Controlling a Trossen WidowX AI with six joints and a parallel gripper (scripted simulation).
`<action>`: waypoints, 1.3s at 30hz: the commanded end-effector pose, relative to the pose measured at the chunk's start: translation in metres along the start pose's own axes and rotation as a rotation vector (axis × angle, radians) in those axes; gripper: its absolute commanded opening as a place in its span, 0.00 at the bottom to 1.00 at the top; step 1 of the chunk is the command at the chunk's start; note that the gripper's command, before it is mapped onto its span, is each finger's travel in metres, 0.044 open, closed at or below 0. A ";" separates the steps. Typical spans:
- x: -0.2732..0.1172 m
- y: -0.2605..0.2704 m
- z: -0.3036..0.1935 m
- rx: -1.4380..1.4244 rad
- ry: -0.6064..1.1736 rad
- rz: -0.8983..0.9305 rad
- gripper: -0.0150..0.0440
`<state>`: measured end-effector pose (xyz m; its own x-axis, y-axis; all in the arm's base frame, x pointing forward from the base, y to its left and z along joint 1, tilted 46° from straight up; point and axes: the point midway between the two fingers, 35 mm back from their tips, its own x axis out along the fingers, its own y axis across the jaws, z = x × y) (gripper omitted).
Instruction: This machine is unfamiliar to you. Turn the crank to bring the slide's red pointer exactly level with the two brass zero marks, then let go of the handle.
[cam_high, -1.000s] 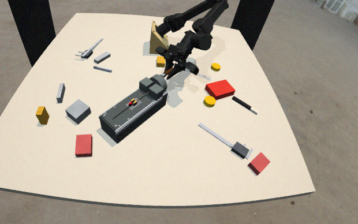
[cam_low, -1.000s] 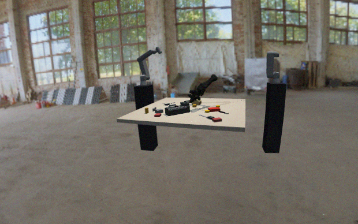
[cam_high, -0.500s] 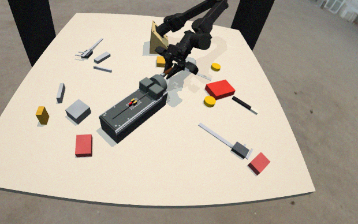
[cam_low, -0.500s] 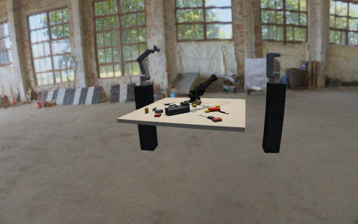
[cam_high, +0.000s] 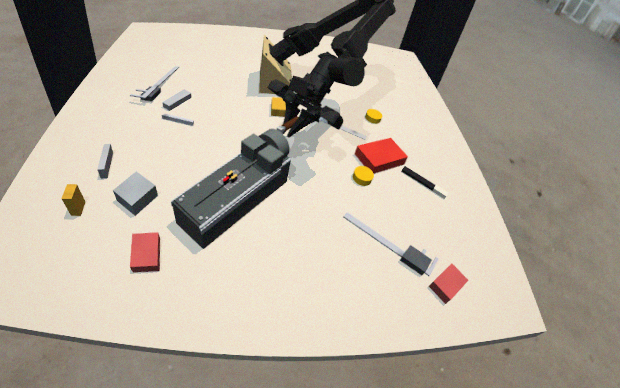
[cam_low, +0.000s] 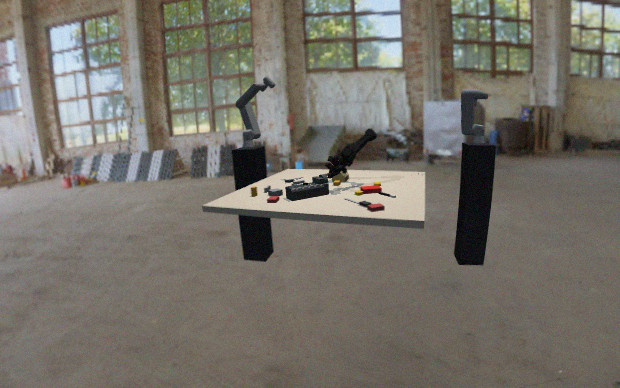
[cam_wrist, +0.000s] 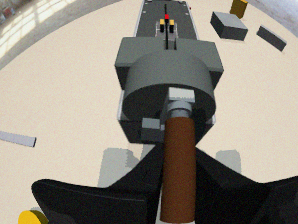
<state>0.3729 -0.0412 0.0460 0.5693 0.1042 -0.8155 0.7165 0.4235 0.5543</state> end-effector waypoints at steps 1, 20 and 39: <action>0.001 -0.009 -0.001 0.007 0.002 -0.023 0.25; 0.001 -0.011 -0.001 0.007 0.002 -0.023 0.25; 0.002 -0.012 -0.002 0.007 0.002 -0.023 0.25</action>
<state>0.3711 -0.0417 0.0435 0.5697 0.1038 -0.8153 0.7169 0.4223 0.5547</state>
